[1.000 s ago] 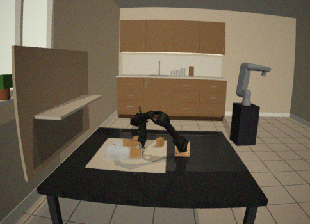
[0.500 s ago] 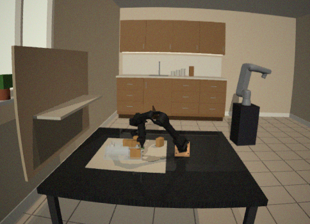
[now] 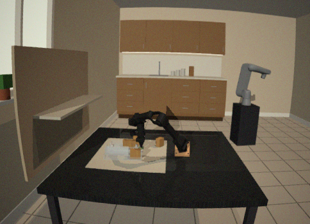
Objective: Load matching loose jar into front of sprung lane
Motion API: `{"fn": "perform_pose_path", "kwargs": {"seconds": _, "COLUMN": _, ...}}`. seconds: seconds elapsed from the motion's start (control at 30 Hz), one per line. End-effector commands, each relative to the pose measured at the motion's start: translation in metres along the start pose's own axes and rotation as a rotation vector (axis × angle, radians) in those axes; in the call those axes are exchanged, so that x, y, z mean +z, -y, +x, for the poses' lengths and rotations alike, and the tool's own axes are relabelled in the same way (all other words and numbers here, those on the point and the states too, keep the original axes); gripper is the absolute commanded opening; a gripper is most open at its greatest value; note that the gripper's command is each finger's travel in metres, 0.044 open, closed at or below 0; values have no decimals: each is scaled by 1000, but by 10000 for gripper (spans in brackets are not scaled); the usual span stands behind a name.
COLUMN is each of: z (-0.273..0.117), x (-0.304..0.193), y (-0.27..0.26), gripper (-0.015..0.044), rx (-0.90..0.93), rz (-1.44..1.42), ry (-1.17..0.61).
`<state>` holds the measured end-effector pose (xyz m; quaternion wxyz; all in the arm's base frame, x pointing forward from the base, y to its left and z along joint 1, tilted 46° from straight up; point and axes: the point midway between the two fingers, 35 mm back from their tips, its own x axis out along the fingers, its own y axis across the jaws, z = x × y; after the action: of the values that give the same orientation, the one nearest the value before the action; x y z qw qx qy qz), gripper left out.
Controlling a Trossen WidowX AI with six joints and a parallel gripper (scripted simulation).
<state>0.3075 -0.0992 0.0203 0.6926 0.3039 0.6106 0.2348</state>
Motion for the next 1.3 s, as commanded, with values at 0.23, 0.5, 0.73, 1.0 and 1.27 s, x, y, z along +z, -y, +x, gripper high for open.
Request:
{"fn": "perform_pose_path", "kwargs": {"seconds": 0.23, "z": -6, "x": 14, "y": -2, "gripper": 0, "rx": 2, "rz": -16, "ry": 31}}
{"fn": "perform_pose_path", "kwargs": {"seconds": 0.5, "z": -7, "x": 17, "y": -3, "gripper": 0, "rx": 2, "rz": -16, "ry": 32}}
{"fn": "perform_pose_path", "kwargs": {"seconds": 0.73, "z": -8, "x": 20, "y": -3, "gripper": 0, "rx": 2, "rz": -16, "ry": 32}}
{"fn": "perform_pose_path", "kwargs": {"seconds": 1.0, "z": -8, "x": 21, "y": -3, "gripper": 0, "rx": 3, "rz": -16, "ry": 32}}
{"fn": "perform_pose_path", "kwargs": {"seconds": 1.27, "z": -8, "x": 21, "y": -3, "gripper": 0, "rx": 3, "rz": -16, "ry": 32}}
